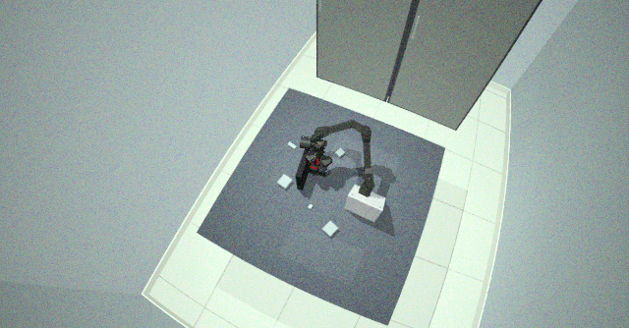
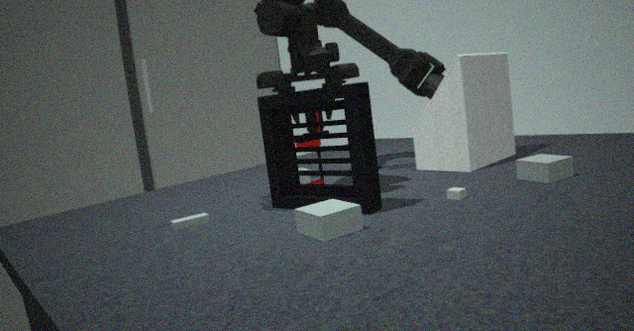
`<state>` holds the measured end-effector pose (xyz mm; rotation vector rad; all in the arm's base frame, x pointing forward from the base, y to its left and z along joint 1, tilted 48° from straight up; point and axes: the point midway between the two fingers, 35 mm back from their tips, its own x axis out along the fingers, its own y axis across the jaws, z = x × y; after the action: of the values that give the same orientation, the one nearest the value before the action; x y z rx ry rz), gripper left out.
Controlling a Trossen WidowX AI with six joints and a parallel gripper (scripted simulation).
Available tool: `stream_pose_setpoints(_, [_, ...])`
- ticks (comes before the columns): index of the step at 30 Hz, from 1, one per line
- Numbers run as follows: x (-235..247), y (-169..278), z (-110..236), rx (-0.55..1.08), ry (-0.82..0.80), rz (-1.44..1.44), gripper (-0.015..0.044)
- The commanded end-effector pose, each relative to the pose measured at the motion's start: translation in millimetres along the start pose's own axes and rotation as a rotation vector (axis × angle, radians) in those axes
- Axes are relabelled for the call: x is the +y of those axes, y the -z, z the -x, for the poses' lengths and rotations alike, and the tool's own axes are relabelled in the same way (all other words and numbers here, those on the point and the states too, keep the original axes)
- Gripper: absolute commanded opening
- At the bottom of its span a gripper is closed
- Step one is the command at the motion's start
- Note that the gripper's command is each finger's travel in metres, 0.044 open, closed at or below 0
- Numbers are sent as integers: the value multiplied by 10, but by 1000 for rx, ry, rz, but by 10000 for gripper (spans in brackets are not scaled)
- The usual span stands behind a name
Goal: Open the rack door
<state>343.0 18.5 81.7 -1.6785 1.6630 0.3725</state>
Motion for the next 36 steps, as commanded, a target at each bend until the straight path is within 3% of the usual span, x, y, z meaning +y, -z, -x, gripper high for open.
stream_pose_setpoints(1, [-1,-32,-15,-5,-1,173,292])
stream_pose_setpoints(13, [-1,-31,-15,-5,0,734,292])
stream_pose_setpoints(18, [-1,-31,-15,-5,0,742,292])
stream_pose_setpoints(36, [-1,-31,-15,-5,0,742,172])
